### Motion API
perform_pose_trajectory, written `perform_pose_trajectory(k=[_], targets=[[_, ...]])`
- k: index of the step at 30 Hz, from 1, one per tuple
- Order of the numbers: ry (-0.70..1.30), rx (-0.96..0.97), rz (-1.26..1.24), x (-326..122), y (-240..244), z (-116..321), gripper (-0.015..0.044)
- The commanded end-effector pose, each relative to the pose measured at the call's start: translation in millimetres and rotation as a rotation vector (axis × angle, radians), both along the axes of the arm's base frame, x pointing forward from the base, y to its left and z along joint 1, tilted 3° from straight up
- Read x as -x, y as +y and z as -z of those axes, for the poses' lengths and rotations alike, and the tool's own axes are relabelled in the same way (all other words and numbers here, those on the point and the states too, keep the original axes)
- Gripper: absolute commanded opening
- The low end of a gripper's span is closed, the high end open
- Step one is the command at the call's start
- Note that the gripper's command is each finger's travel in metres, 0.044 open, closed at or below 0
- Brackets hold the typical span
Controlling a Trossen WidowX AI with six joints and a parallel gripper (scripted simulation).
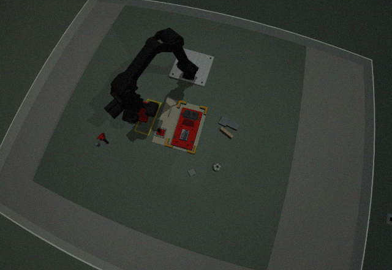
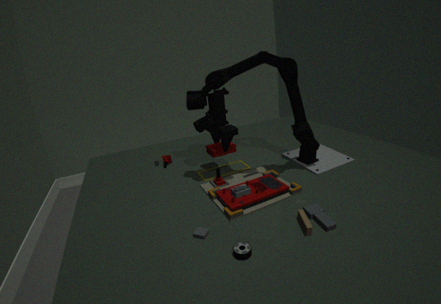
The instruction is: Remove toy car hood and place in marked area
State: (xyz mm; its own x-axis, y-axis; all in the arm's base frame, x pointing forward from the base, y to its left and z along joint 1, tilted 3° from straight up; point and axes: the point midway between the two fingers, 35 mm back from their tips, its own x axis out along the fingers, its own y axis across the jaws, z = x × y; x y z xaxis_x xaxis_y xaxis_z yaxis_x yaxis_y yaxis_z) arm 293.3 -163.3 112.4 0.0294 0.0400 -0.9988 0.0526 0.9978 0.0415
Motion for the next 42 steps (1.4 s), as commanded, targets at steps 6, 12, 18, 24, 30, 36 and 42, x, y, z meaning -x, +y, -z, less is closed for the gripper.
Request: perform_pose_trajectory(k=[6, 12, 18, 24, 30, 36, 42], targets=[[0.003, 0.003, -0.005, 0.2, -0.2, 7.3, 0.0], [0.003, 0.003, -0.005, 0.0, -0.2, 11.2, 0.0], [0.003, 0.003, -0.005, -0.2, -0.1, 15.0, 0.0], [0.003, 0.003, -0.005, -0.3, 0.1, 18.9, 0.0], [0.003, 0.003, -0.005, -0.3, 0.2, 22.8, 0.0], [0.003, 0.003, -0.005, -0.3, 0.4, 26.6, 0.0], [0.003, 0.003, -0.005, -0.3, 0.6, 30.5, 0.0]])
